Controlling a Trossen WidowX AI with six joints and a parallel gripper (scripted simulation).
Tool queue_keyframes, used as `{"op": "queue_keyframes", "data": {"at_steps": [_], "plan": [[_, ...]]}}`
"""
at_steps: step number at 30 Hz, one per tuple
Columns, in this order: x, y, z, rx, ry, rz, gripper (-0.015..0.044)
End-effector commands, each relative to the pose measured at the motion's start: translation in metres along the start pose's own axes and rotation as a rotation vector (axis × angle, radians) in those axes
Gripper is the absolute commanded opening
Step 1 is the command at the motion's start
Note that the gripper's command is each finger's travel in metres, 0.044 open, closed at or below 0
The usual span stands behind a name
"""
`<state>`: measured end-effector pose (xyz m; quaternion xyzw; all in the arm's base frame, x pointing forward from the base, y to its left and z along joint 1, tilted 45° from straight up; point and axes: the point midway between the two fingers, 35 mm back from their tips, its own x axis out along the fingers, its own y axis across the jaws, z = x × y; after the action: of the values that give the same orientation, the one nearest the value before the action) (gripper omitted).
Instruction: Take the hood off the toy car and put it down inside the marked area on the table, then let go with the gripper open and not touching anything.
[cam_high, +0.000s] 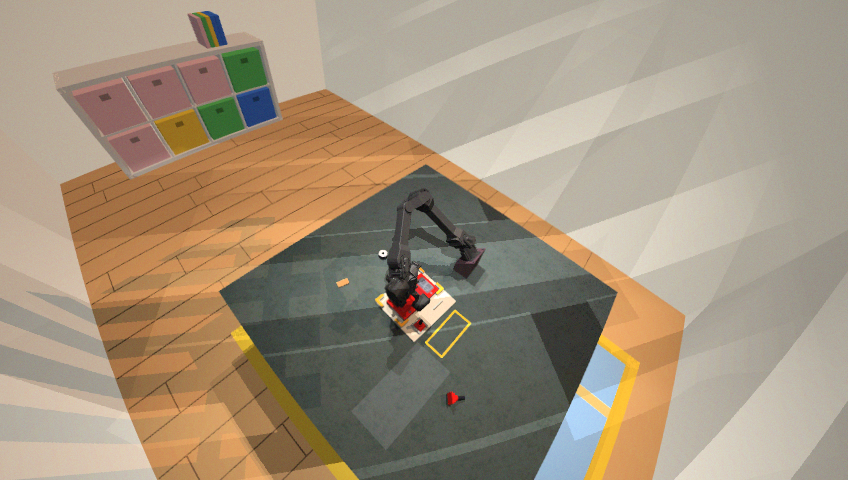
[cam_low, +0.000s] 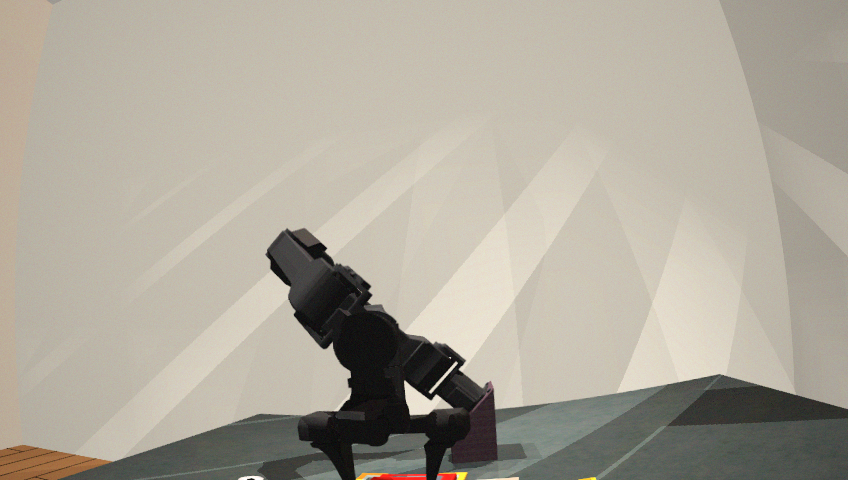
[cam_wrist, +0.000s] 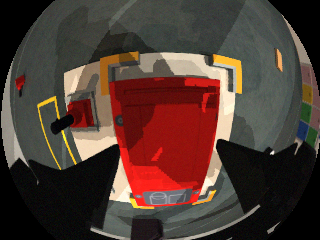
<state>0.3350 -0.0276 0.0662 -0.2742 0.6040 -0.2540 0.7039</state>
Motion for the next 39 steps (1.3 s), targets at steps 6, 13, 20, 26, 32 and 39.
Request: {"op": "queue_keyframes", "data": {"at_steps": [6, 13, 20, 26, 32, 39], "plan": [[0.0053, 0.0003, -0.0012, -0.008, 0.001, -0.006, 0.0440], [0.0088, 0.0002, -0.0013, -0.008, 0.001, -0.006, 0.0440], [0.0080, -0.0002, -0.0001, 0.000, 0.000, -0.001, 0.0335], [0.0080, -0.0002, -0.0001, 0.000, 0.000, -0.001, 0.0295], [0.0074, -0.0002, 0.0000, 0.000, 0.000, 0.000, 0.0196], [0.0032, 0.0000, 0.0001, 0.000, 0.000, 0.000, 0.0012]]}}
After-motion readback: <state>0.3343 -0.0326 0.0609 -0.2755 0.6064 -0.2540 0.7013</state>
